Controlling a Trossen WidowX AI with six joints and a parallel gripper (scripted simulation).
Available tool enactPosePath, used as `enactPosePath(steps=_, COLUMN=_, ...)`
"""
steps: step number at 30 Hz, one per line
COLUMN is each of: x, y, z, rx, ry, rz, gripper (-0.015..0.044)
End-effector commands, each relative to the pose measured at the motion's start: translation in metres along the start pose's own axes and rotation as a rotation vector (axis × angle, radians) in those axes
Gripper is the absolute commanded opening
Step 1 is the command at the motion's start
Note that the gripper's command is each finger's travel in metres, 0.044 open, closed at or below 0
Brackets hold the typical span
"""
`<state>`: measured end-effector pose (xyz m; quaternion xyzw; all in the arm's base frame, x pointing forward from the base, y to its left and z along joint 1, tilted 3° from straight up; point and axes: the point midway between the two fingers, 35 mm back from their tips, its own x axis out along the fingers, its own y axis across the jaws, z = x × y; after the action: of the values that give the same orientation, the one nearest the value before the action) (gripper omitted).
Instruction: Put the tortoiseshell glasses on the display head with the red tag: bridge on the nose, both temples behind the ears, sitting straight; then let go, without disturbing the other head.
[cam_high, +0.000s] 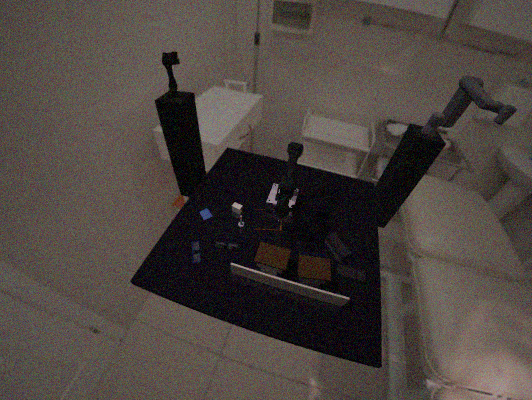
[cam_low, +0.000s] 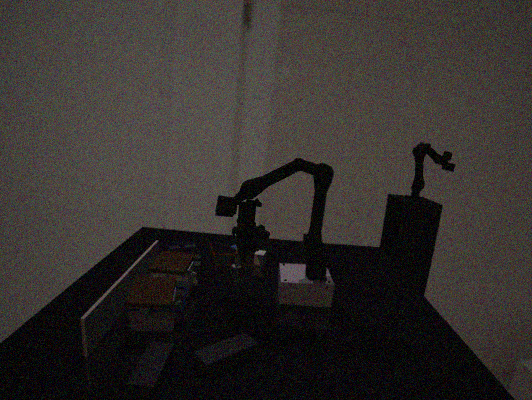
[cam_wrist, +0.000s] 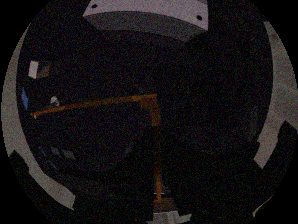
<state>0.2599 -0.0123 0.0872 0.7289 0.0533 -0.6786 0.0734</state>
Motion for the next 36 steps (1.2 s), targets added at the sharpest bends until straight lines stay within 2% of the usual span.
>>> enactPosePath(steps=1, x=0.002, y=-0.003, z=0.001, rx=0.006, ry=-0.007, rz=0.003, gripper=0.0)
enactPosePath(steps=36, x=0.041, y=-0.002, z=-0.003, rx=0.006, ry=-0.007, rz=0.004, gripper=0.0)
